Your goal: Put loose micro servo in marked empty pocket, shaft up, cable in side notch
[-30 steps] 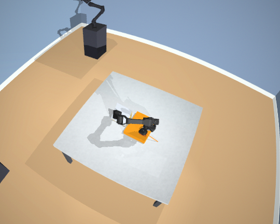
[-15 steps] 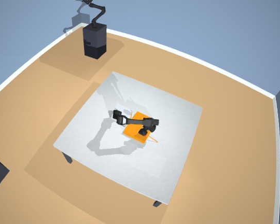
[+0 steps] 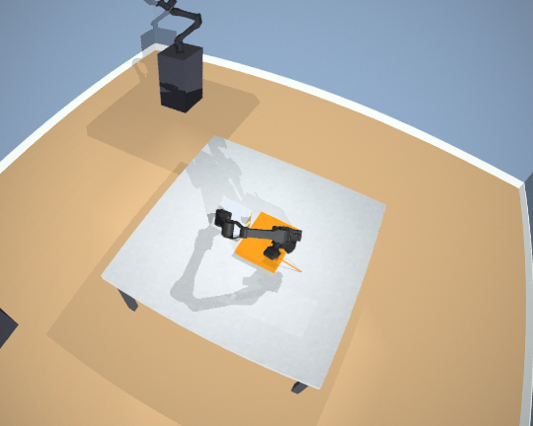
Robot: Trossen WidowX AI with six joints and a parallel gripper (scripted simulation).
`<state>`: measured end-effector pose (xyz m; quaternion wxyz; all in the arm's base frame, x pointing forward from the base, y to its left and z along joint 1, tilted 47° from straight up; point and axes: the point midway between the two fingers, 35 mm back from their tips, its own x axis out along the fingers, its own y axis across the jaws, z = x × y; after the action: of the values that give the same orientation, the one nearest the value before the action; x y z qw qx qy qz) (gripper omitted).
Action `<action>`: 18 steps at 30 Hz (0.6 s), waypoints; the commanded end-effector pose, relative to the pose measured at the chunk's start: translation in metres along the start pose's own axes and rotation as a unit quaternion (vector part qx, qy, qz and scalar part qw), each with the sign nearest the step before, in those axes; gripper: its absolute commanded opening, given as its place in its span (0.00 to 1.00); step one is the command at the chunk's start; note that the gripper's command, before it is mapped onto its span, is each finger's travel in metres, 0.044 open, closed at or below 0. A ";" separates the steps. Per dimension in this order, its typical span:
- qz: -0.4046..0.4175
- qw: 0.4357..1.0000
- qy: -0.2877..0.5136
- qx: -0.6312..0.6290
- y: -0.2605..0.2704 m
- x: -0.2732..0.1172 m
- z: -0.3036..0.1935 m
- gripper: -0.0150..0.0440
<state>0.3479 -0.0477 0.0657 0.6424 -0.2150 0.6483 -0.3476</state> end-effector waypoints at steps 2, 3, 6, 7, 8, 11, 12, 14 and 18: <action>-0.001 1.000 -0.004 -0.002 0.001 0.004 0.001 0.25; -0.001 1.000 -0.004 -0.002 0.001 0.005 0.001 0.25; -0.001 1.000 -0.004 -0.002 0.001 0.008 0.001 0.25; -0.001 1.000 -0.004 -0.002 0.001 0.010 0.001 0.25; -0.001 1.000 -0.004 -0.002 0.001 0.011 0.001 0.25; -0.001 1.000 -0.004 -0.002 0.000 0.014 0.001 0.25; -0.001 1.000 -0.004 -0.002 0.000 0.015 0.001 0.25; -0.001 1.000 -0.004 -0.002 0.000 0.018 0.001 0.25; -0.001 1.000 -0.004 -0.002 0.000 0.022 0.001 0.25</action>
<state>0.3463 -0.0626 0.0519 0.6427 -0.2151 0.6479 -0.3477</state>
